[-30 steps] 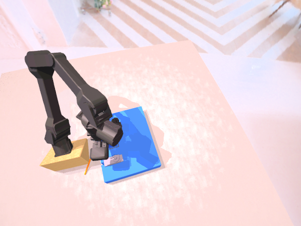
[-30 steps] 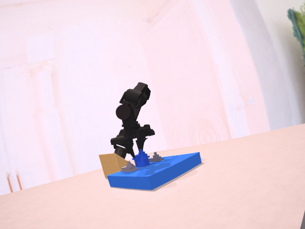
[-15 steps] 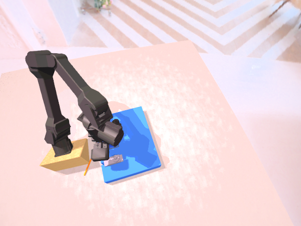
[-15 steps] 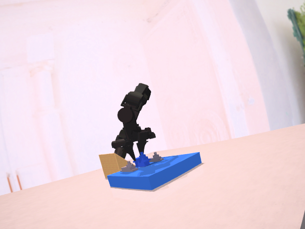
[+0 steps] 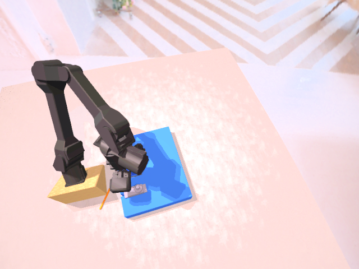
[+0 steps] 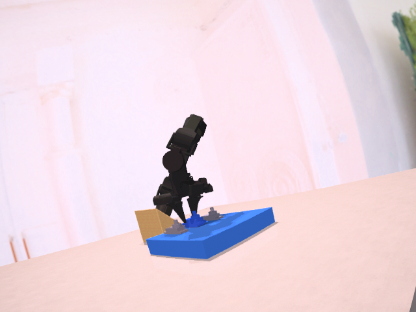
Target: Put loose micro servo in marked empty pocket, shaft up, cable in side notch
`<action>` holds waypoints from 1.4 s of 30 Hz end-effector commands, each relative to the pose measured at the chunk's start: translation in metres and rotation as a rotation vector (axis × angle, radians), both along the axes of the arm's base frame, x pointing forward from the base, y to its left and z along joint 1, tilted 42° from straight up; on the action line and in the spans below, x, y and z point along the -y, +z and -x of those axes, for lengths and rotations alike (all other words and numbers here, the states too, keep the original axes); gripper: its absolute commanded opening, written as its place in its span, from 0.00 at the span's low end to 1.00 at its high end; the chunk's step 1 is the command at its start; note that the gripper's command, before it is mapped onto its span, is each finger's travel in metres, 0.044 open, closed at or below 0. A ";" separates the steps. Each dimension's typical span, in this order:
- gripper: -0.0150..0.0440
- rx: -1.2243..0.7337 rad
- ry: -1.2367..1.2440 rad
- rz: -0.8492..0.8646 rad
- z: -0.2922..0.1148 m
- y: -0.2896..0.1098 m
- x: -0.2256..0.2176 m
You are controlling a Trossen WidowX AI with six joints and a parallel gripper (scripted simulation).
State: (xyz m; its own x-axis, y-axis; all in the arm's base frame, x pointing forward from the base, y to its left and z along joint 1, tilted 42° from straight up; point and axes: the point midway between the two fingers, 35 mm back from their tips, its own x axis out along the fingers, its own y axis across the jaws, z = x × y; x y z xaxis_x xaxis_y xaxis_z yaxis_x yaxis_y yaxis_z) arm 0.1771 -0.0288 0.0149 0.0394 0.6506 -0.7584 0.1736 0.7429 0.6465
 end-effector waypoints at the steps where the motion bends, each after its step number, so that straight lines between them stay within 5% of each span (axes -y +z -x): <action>1: 0.25 0.002 -0.006 -0.007 -0.001 -0.002 -0.003; 9: 0.25 0.002 -0.006 -0.007 -0.001 -0.007 -0.007; 16: 0.57 0.002 -0.006 -0.007 0.000 -0.006 -0.005; 35: 0.57 0.001 -0.006 -0.006 0.006 0.022 0.017; 42: 0.88 -0.001 -0.009 -0.008 -0.032 0.036 0.035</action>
State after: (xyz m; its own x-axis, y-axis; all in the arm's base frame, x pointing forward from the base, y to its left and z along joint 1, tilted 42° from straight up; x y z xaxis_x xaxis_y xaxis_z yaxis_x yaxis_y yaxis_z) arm 0.1868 -0.0531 0.0422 0.0385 0.6572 -0.7528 0.1818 0.7361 0.6520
